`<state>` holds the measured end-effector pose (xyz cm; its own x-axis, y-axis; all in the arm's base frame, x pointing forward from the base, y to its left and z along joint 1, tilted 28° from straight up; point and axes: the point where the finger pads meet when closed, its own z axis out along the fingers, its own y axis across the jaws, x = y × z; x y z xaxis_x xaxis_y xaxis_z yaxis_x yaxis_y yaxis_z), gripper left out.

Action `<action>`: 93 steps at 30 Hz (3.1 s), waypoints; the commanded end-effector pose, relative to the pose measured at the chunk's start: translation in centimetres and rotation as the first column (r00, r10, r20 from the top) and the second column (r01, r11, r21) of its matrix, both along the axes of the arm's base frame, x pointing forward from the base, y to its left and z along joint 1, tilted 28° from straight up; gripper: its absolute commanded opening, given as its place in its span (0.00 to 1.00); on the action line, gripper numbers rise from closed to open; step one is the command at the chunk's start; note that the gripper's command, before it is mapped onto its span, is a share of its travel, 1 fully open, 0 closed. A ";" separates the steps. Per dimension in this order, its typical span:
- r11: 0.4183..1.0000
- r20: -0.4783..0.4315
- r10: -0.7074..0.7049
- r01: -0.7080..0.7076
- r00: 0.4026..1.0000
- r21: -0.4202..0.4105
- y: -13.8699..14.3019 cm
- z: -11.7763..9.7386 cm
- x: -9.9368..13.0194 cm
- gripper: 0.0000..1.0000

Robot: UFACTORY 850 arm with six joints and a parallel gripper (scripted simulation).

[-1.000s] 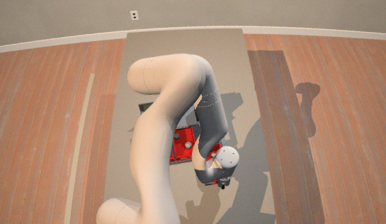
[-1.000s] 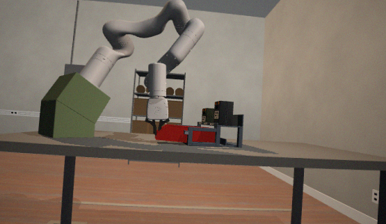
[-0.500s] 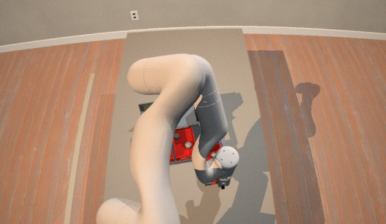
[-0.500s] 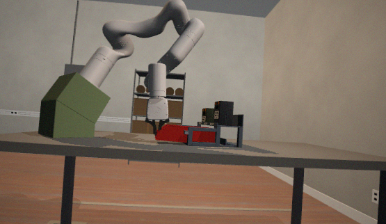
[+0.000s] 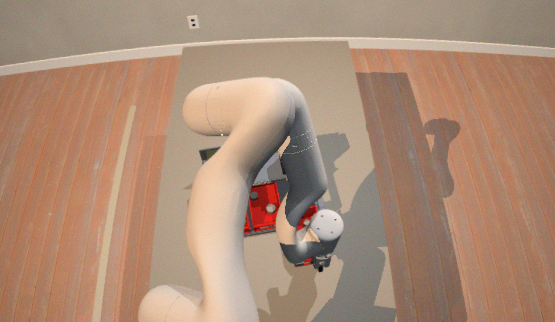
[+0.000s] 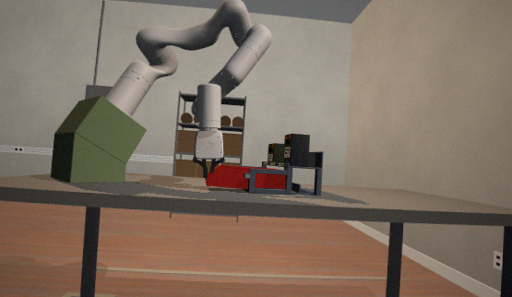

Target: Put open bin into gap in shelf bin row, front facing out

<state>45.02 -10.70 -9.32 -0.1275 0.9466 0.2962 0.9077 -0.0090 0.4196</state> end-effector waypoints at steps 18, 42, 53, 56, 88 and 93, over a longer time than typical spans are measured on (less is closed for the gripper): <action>1.000 -0.059 0.019 -0.019 0.998 -0.008 0.0 0.3 0.8 0.00; 1.000 -0.062 0.019 -0.020 0.998 -0.008 0.0 0.8 1.9 0.00; 1.000 -0.062 0.019 -0.020 0.998 -0.008 0.0 1.1 2.8 0.00; 1.000 -0.062 0.019 -0.020 0.998 -0.008 0.0 1.1 2.8 0.00; 1.000 -0.062 0.019 -0.020 0.998 -0.008 0.0 1.8 4.7 0.00; 1.000 -0.062 0.019 -0.020 0.998 -0.008 0.0 1.8 4.7 0.00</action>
